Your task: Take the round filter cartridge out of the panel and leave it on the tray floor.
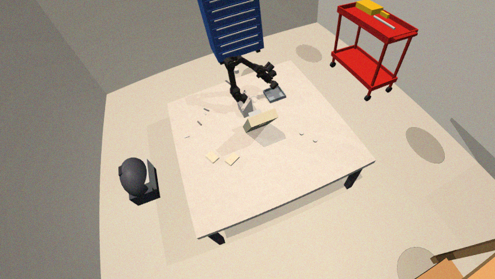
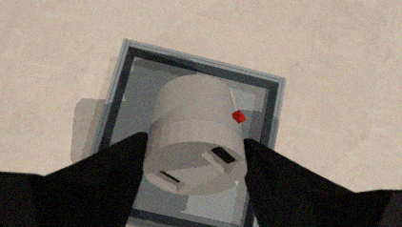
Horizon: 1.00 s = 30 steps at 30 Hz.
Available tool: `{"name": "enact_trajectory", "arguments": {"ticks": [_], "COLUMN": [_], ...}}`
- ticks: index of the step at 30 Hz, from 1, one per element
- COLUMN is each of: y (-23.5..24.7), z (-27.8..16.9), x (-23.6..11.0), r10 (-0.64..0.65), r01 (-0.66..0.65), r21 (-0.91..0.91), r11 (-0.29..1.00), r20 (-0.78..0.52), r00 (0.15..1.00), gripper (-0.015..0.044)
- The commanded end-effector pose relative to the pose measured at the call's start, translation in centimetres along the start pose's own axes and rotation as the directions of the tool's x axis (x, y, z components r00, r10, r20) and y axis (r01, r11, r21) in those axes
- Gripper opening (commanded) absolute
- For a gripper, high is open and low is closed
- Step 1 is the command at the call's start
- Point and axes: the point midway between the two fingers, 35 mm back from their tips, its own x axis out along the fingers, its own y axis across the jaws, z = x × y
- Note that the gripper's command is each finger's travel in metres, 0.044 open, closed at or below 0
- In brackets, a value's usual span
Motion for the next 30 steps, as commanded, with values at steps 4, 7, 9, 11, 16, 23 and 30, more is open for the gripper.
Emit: {"name": "enact_trajectory", "arguments": {"ticks": [4,7,9,11,16,23,30], "y": [0.2,0.2,0.2,0.2,0.2,0.1,0.1], "z": [-0.8,-1.5,-1.9,-2.4,-3.6,-3.7,-3.7], "x": [1.9,3.1,3.9,4.6,6.3,6.4,6.4], "r10": [0.010,0.010,0.010,0.010,0.010,0.004,0.004], "r01": [-0.010,-0.010,-0.010,-0.010,-0.010,-0.004,-0.004], "r21": [-0.013,-0.013,-0.013,-0.013,-0.013,-0.017,-0.017], "r11": [1.000,1.000,1.000,1.000,1.000,1.000,1.000], "r20": [0.004,0.004,0.004,0.004,0.003,-0.003,-0.003], "r00": [1.000,1.000,1.000,1.000,1.000,1.000,1.000], "gripper": [0.0000,0.0000,0.0000,0.0000,0.0000,0.0079,0.0262]}}
